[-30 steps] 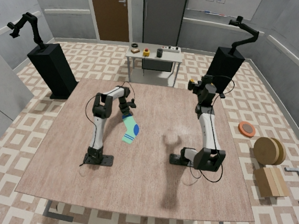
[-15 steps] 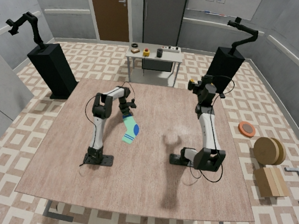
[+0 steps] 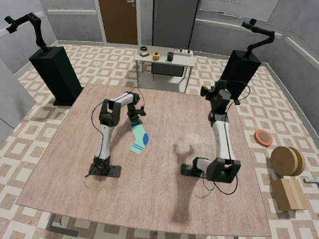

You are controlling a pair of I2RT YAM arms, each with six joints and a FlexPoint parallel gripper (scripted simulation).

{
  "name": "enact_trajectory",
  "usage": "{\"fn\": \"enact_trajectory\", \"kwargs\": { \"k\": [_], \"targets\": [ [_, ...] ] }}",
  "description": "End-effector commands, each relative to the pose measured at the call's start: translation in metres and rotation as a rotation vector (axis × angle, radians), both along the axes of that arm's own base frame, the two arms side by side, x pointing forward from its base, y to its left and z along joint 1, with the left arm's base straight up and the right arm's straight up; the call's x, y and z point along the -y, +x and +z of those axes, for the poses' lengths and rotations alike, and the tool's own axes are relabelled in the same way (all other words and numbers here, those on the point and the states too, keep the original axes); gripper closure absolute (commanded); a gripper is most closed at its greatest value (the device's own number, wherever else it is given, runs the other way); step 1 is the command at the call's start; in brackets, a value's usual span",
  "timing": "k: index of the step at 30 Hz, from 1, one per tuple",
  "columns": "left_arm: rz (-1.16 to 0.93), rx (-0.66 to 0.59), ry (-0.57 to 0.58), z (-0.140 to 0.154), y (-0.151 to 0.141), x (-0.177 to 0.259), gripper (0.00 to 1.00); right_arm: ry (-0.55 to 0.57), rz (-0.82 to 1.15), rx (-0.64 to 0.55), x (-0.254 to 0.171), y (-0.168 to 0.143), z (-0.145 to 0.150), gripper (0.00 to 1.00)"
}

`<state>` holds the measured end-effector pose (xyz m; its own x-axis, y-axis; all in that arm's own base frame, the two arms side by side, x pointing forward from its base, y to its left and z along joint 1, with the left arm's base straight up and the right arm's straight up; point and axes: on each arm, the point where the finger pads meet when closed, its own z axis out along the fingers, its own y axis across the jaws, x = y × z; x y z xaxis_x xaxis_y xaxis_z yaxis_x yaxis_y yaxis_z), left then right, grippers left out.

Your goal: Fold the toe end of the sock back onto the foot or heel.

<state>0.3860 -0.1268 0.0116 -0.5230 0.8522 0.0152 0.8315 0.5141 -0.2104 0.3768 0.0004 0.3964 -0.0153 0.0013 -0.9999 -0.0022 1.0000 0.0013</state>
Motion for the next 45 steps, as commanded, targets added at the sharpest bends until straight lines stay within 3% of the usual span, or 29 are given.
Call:
{"fn": "enact_trajectory", "kwargs": {
  "k": [1,23,39,40,45],
  "targets": [
    [-0.006,-0.052,0.015,-0.002,-0.005,-0.006,0.95,-0.001,-0.002,0.015,0.0,-0.001,0.006,0.0],
    [-0.011,-0.018,0.019,0.015,0.009,-0.005,0.95,-0.001,-0.002,0.015,0.0,-0.001,0.006,0.0],
    [-0.011,-0.018,0.018,0.01,0.009,-0.009,0.95,-0.001,-0.002,0.015,0.0,-0.001,0.006,0.0],
    [0.024,0.06,0.002,0.023,0.018,-0.01,0.95,-0.001,-0.002,0.015,0.0,-0.001,0.006,0.0],
    [0.007,0.05,0.004,0.031,0.013,-0.006,0.95,-0.001,-0.002,0.015,0.0,-0.001,0.006,0.0]
  ]
}}
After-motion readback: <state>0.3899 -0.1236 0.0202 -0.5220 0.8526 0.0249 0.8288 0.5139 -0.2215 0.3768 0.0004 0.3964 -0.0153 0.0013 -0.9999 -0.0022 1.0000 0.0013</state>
